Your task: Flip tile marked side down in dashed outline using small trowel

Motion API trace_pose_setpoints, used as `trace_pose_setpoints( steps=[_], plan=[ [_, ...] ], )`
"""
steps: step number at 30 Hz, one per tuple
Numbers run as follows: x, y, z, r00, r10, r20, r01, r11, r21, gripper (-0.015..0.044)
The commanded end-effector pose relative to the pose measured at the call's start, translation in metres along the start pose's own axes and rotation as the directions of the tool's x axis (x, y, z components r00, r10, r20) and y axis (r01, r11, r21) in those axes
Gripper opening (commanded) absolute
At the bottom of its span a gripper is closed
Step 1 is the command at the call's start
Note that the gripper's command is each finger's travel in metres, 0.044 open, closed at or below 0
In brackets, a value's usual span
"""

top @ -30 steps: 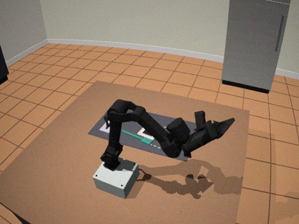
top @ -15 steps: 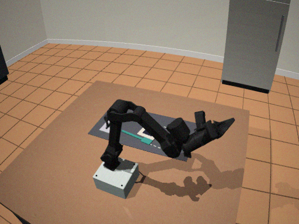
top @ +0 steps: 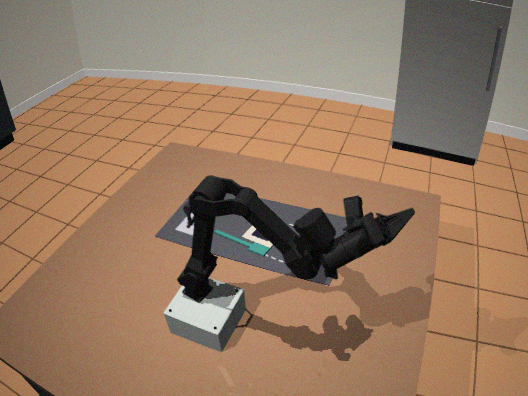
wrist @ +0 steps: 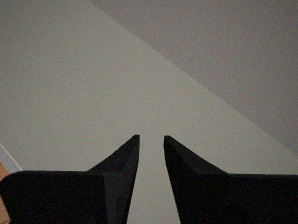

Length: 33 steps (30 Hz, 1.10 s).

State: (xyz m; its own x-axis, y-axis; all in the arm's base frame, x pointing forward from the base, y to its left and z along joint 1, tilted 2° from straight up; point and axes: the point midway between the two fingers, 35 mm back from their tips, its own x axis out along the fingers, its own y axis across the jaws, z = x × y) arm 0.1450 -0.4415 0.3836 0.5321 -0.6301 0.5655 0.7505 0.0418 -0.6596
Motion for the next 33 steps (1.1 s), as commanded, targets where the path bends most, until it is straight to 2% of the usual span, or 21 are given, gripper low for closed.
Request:
trace_pose_setpoints(
  steps=[1,6,10,23,29,33],
  plan=[
    [0.0,0.0,0.0,1.0,0.0,0.0,0.0,1.0,0.0,0.01],
    [0.0,0.0,0.0,1.0,0.0,0.0,0.0,1.0,0.0,0.01],
    [0.0,0.0,0.0,1.0,0.0,0.0,0.0,1.0,0.0,0.0],
    [0.0,0.0,0.0,1.0,0.0,0.0,0.0,1.0,0.0,0.0],
    [0.001,0.001,0.0,1.0,0.003,-0.001,-0.003,1.0,0.005,0.0153],
    [0.012,0.026,0.005,0.998,0.06,-0.012,-0.059,0.994,0.096,0.0258]
  ],
)
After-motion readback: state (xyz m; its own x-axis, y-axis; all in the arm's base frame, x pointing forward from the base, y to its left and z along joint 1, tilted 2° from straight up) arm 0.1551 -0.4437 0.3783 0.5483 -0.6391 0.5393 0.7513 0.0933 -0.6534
